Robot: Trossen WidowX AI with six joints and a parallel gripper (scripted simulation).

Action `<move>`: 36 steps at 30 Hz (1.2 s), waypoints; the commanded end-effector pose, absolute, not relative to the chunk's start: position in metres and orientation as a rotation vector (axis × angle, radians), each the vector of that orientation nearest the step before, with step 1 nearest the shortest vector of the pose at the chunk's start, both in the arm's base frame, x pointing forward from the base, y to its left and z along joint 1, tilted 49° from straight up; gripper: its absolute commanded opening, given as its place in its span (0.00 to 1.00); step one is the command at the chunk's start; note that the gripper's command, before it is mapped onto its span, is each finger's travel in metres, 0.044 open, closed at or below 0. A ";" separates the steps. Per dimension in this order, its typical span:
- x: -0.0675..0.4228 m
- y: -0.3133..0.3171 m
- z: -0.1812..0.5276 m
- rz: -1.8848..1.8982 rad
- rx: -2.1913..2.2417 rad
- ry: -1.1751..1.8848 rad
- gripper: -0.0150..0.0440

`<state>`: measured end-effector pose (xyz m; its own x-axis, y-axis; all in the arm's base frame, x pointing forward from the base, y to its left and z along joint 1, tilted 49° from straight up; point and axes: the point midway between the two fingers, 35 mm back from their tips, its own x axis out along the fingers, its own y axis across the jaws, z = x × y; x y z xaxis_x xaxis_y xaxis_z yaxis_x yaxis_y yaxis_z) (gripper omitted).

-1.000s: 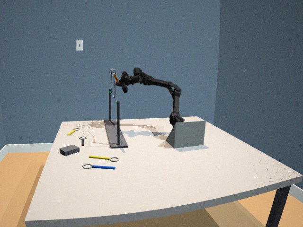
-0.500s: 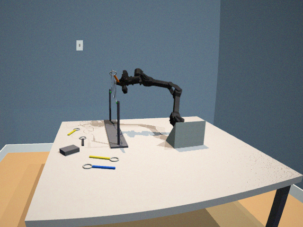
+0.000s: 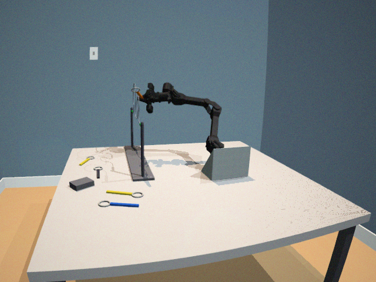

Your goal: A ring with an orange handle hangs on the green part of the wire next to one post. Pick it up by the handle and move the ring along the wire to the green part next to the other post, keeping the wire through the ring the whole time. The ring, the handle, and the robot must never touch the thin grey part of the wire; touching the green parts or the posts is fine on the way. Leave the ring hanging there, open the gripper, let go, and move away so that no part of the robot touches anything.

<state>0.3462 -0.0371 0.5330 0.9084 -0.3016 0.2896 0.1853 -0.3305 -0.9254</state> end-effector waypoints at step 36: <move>0.337 -0.026 0.540 -0.684 -2.283 0.020 0.00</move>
